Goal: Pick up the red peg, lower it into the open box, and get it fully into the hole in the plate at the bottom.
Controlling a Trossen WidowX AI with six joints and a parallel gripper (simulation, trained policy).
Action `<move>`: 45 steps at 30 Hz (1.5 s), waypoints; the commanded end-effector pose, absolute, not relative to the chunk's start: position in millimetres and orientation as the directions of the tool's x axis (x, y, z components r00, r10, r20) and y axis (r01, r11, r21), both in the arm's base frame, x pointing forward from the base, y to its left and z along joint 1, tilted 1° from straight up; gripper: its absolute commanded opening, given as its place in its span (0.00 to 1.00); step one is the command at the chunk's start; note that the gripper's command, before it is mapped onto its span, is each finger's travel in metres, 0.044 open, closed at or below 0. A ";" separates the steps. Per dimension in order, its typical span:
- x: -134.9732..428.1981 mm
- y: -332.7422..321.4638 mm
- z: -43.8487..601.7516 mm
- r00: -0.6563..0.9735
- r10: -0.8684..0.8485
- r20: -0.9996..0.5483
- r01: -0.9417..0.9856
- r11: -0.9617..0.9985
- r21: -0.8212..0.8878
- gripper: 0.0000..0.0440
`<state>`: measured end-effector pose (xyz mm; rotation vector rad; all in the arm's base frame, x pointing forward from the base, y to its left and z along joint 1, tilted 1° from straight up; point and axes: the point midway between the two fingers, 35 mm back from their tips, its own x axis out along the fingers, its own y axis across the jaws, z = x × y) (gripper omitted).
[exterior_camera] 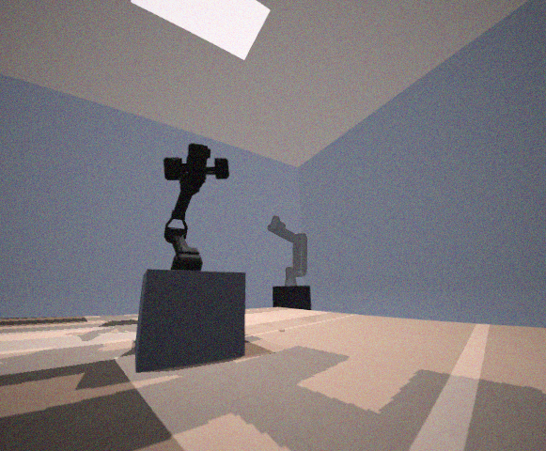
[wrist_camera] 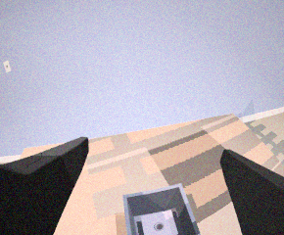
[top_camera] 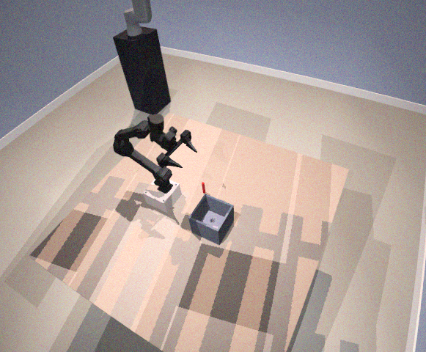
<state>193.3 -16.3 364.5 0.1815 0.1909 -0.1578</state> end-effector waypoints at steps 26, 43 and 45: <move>207.0 41.7 271.8 0.724 0.117 -0.680 0.335 0.802 0.495 1.00; 196.0 86.9 228.3 0.475 0.230 -0.849 0.593 0.629 0.502 1.00; 193.7 91.4 222.6 0.442 0.235 -0.866 0.629 0.607 0.486 1.00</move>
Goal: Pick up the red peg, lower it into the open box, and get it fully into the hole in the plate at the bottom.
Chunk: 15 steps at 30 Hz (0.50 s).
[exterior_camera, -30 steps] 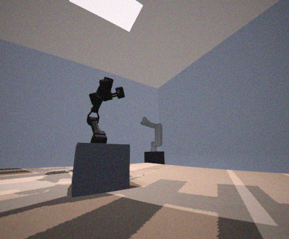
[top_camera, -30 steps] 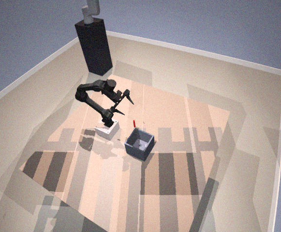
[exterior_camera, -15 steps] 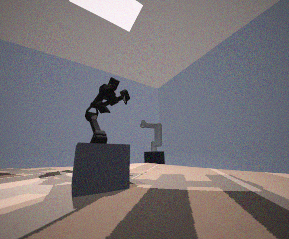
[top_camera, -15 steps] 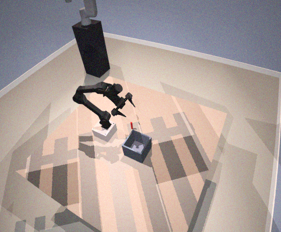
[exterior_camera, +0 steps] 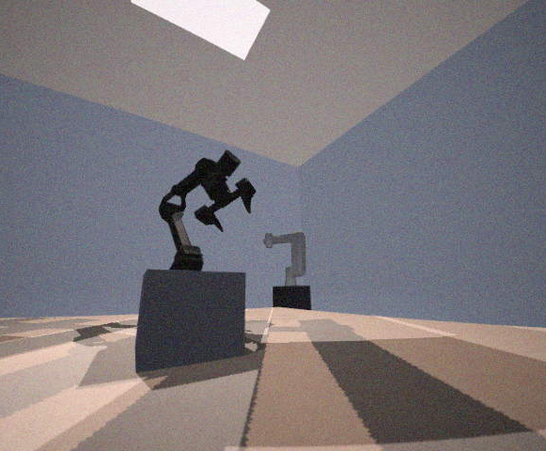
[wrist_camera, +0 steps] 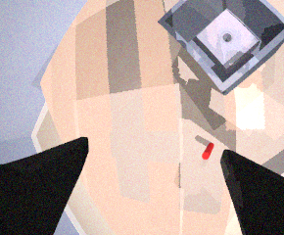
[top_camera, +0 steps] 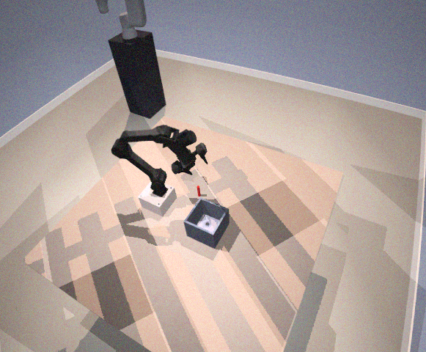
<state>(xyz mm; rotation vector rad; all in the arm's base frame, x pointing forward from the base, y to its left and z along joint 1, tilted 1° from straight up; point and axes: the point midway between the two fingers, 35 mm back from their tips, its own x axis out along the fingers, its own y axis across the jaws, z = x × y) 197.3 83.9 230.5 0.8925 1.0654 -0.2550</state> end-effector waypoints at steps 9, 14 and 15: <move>181.1 108.7 195.6 0.285 0.234 -0.930 0.781 0.505 0.367 1.00; 173.5 115.8 179.4 0.197 0.217 -0.956 0.850 0.448 0.277 1.00; 172.1 117.0 176.1 0.181 0.212 -0.960 0.861 0.437 0.259 1.00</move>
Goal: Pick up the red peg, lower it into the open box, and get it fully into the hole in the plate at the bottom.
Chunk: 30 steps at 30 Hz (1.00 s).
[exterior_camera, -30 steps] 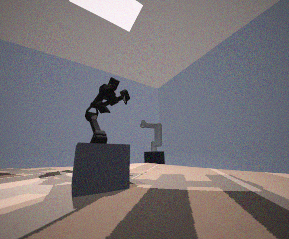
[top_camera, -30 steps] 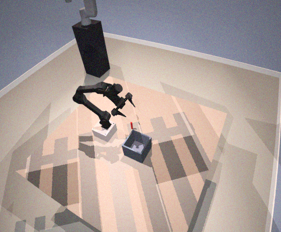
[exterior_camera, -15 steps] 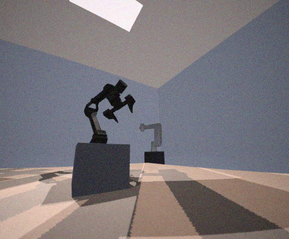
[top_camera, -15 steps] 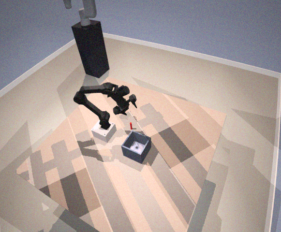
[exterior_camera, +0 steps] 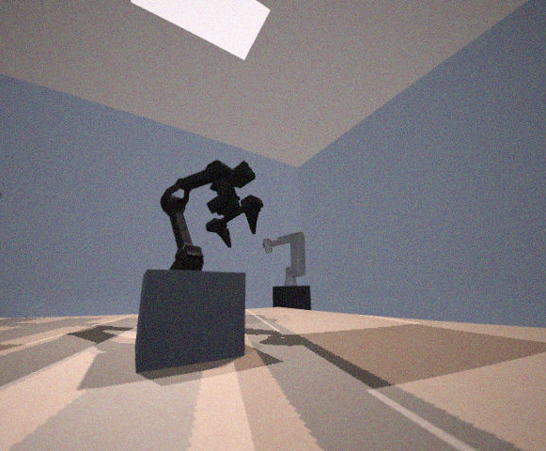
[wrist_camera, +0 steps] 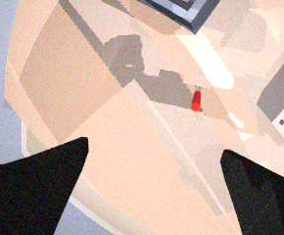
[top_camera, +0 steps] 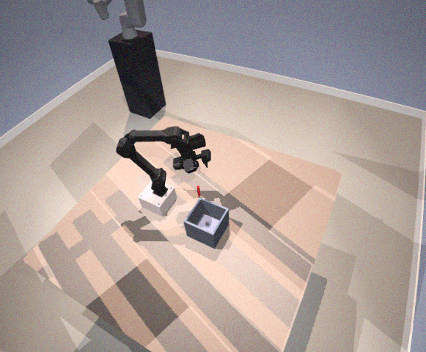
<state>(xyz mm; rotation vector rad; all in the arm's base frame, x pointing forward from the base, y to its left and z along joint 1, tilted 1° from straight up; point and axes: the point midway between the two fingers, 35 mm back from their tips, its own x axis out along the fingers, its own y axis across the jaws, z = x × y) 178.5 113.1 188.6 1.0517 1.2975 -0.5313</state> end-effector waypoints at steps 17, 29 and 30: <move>154.2 127.8 116.6 -0.040 0.097 -0.995 0.950 0.311 -0.009 1.00; 150.4 126.4 79.2 -0.110 0.006 -0.994 0.946 0.309 -0.103 1.00; 150.4 126.0 75.8 -0.113 -0.002 -0.994 0.945 0.309 -0.108 0.99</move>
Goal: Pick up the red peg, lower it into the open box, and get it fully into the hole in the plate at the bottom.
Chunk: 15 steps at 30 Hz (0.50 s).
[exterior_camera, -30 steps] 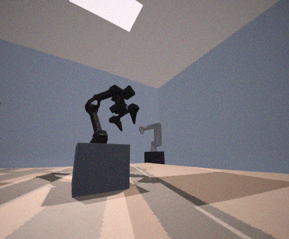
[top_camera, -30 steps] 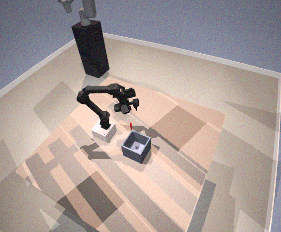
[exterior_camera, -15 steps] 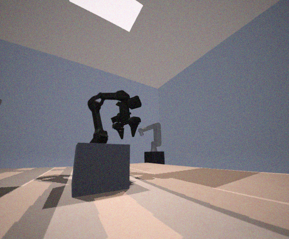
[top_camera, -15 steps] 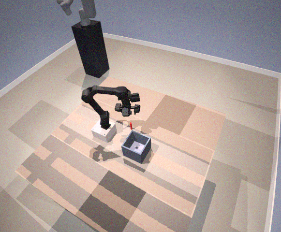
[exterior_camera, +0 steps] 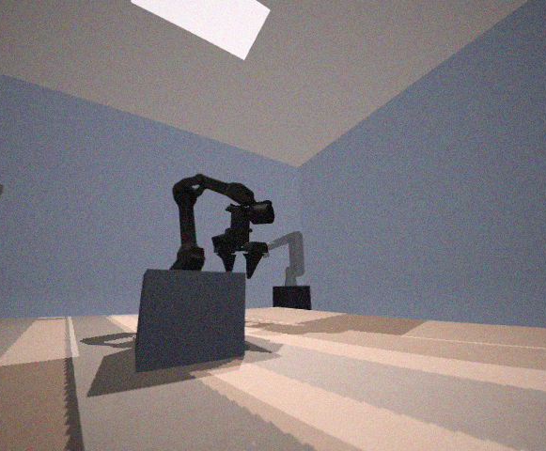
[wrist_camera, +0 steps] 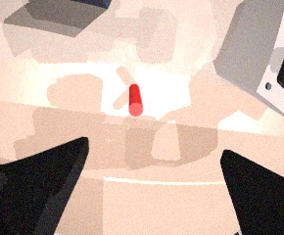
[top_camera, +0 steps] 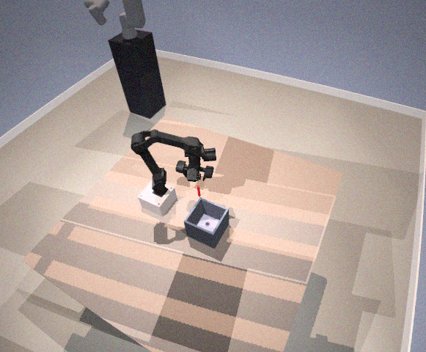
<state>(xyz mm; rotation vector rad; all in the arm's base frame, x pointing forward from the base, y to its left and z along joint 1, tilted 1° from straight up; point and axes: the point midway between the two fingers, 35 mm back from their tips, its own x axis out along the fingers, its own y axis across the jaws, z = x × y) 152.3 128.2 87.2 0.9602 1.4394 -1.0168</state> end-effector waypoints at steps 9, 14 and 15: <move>151.3 122.0 44.9 -0.125 -0.051 -0.991 0.940 0.315 -0.135 0.98; 151.9 120.4 29.3 -0.121 -0.066 -0.990 0.939 0.316 -0.136 0.97; 152.1 120.0 26.2 -0.119 -0.069 -0.990 0.939 0.316 -0.135 0.97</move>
